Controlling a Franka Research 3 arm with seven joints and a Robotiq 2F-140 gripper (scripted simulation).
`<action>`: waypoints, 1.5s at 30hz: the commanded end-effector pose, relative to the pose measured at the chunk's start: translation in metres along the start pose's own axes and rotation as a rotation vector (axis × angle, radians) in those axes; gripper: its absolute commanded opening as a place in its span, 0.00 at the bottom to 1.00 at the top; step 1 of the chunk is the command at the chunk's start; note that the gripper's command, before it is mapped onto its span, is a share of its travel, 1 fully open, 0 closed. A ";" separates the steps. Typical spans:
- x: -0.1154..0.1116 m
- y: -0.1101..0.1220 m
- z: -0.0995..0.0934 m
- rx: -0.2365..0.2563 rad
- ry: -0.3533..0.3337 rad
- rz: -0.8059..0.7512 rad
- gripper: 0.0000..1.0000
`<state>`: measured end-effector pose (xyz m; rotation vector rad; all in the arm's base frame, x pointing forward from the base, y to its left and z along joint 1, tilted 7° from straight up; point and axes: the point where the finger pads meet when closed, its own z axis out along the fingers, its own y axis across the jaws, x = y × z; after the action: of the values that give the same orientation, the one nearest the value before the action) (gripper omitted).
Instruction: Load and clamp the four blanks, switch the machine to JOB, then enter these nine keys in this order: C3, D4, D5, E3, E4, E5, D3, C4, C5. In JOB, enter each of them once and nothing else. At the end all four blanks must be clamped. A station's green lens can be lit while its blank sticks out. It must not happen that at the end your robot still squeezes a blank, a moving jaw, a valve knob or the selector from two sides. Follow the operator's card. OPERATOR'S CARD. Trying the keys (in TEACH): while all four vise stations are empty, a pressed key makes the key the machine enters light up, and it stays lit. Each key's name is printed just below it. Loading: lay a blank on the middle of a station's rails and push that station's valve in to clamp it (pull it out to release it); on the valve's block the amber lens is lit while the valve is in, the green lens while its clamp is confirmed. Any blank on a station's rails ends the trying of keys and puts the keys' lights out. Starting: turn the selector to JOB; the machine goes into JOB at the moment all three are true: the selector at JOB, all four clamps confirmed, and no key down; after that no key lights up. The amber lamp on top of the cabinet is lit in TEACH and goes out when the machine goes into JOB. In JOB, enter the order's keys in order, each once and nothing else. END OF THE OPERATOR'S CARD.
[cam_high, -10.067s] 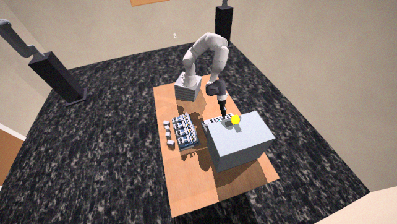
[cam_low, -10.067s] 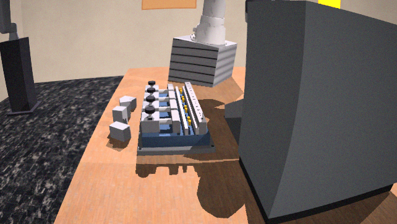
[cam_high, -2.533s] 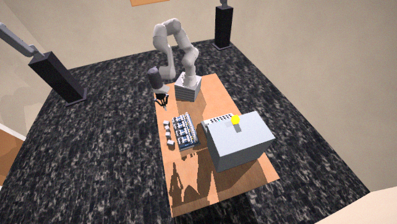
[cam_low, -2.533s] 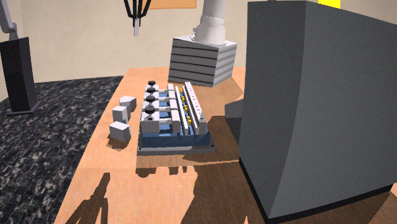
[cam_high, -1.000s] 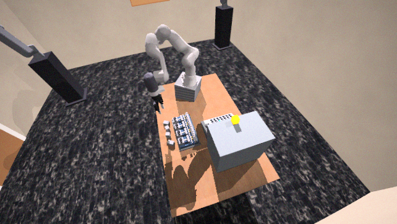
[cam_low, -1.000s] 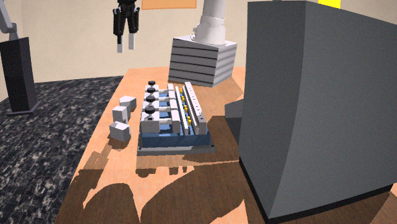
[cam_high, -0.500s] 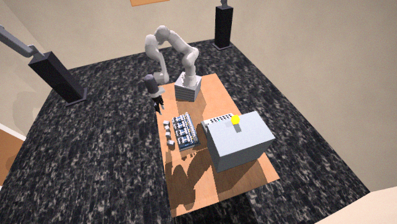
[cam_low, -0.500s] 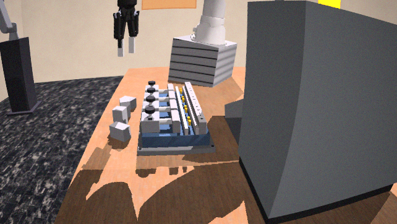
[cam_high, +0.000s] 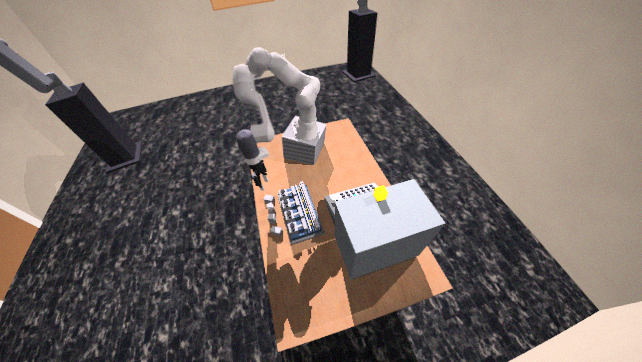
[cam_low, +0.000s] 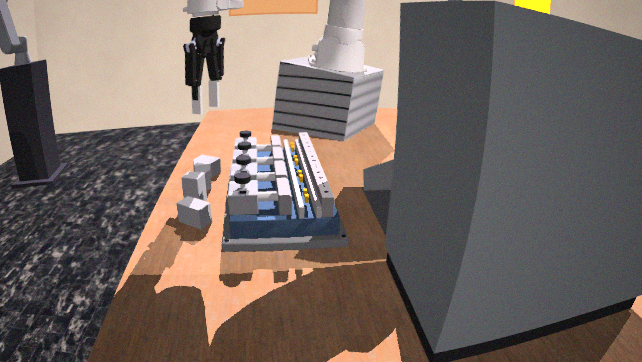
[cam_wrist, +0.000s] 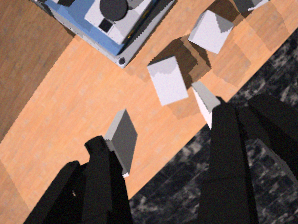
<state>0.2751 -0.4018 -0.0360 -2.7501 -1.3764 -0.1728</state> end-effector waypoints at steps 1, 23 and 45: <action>-0.001 0.007 0.018 -0.018 -0.003 0.019 0.40; -0.001 0.008 0.106 -0.018 -0.003 0.019 0.40; -0.001 0.008 0.112 -0.018 -0.003 0.019 0.40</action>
<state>0.2890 -0.3955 -0.1468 -2.7724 -1.3646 -0.1802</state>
